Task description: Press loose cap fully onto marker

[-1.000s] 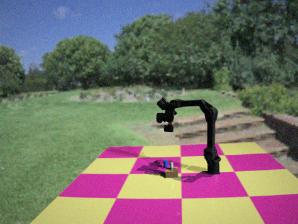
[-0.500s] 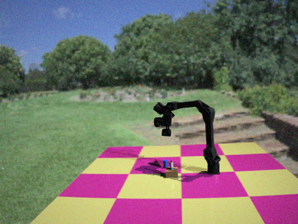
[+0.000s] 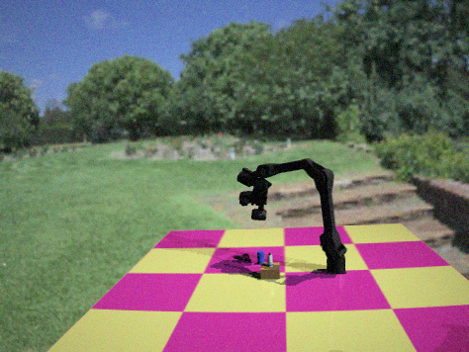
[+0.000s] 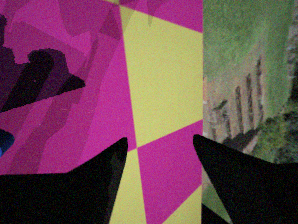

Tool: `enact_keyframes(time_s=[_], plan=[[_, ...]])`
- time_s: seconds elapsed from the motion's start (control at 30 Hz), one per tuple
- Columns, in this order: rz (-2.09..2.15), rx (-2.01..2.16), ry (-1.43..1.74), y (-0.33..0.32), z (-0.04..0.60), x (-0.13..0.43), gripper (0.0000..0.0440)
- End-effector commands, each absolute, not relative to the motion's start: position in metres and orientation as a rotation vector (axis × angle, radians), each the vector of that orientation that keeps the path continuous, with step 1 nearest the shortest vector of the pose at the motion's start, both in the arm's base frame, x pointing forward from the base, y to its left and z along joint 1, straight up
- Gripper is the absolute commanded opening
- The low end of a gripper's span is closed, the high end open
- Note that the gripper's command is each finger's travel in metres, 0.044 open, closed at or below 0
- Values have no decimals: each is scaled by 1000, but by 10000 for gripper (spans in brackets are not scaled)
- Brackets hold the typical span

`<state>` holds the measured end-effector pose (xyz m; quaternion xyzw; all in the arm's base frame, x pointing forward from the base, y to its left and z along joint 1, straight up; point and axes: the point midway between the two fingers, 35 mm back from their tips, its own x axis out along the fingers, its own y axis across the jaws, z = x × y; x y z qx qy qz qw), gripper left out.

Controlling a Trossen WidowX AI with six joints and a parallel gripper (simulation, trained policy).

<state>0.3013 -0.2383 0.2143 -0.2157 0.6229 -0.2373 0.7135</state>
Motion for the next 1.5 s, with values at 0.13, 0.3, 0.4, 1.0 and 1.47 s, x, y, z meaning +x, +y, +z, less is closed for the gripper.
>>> enact_keyframes(time_s=[0.13,0.3,0.4,1.0,1.47], plan=[[-484,-415,1414,-227,197,305,310],[-456,-372,1437,-219,187,306,309],[-440,-347,1450,-215,181,307,309],[-334,-197,1531,-182,151,309,307],[-230,-97,1586,-151,133,311,304]])
